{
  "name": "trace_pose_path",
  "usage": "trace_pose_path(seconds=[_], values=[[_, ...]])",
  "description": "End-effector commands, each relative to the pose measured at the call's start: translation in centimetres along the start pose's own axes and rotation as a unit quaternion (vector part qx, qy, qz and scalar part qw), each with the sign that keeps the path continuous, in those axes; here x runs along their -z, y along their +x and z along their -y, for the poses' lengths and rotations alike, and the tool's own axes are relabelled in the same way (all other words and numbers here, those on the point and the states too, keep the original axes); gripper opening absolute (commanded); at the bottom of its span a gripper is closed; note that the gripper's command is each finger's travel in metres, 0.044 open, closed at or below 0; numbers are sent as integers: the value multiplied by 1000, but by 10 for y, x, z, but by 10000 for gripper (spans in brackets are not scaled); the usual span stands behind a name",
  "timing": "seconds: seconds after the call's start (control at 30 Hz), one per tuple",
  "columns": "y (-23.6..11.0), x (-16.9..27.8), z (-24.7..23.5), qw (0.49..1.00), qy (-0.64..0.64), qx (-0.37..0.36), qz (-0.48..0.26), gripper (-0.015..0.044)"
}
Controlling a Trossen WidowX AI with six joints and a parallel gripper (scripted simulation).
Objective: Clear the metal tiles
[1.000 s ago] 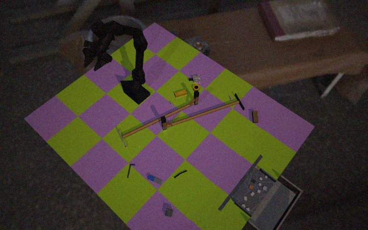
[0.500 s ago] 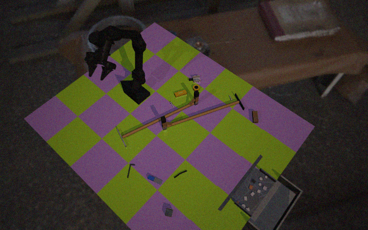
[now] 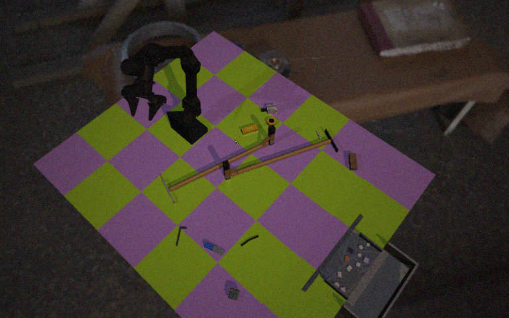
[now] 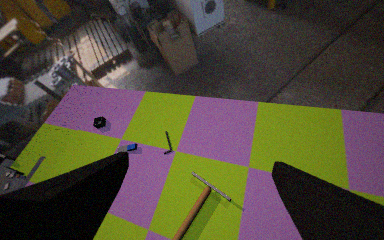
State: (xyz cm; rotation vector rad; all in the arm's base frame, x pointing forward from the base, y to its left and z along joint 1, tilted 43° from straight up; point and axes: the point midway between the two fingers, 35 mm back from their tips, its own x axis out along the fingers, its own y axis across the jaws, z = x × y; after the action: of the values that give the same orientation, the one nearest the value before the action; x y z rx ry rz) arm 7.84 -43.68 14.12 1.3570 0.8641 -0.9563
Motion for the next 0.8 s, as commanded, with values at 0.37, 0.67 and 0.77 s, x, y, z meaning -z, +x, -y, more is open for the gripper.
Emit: trace_pose_path(seconds=[0.37,0.67,0.77], values=[[26,33,-11,994,-30,-29,-104,440],[34,46,-16,988,-39,-41,-142,440],[36,48,-15,987,-39,-41,-147,440]])
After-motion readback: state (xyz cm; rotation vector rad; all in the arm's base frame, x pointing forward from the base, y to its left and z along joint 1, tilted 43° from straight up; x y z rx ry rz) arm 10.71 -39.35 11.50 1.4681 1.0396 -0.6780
